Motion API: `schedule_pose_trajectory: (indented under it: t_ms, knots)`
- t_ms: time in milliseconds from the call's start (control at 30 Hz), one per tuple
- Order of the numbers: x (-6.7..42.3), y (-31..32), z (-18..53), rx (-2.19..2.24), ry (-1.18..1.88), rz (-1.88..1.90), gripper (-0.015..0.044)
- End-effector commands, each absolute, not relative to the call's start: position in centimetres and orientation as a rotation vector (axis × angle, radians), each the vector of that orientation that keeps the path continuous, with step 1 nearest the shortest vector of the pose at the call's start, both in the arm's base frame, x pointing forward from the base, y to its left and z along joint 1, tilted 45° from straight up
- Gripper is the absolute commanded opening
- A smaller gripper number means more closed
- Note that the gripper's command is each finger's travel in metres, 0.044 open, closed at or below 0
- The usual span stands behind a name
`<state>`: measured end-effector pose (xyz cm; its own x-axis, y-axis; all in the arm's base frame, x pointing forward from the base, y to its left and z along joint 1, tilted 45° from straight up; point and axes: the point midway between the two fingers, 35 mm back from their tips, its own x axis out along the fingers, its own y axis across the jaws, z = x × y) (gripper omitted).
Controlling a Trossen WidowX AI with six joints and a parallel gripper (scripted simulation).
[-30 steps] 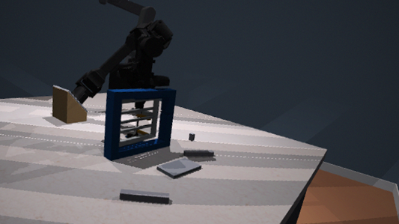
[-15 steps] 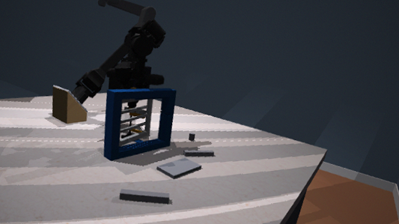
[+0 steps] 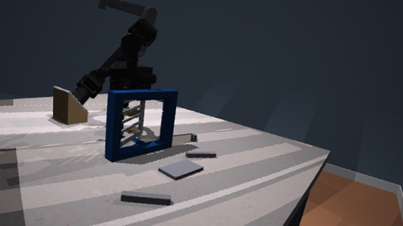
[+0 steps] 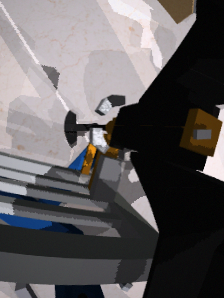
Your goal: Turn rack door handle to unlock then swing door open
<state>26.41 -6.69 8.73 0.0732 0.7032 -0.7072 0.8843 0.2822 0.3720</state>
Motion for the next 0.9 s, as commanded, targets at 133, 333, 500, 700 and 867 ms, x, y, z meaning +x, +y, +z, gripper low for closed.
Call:
schedule_pose_trajectory:
  t_ms: [133,333,500,700,867]
  knots:
    - [25.2,-7.4,7.8,1.362,1.654,-0.147,0.0022]
    - [24.2,-8.1,7.1,1.298,1.642,-0.077,0.0022]
    - [23.5,-8.6,6.4,1.243,1.631,-0.019,0.0022]
    - [22.7,-9.4,5.6,1.178,1.615,0.05,0.0022]
    - [22.1,-10.1,4.9,1.122,1.601,0.106,0.0022]
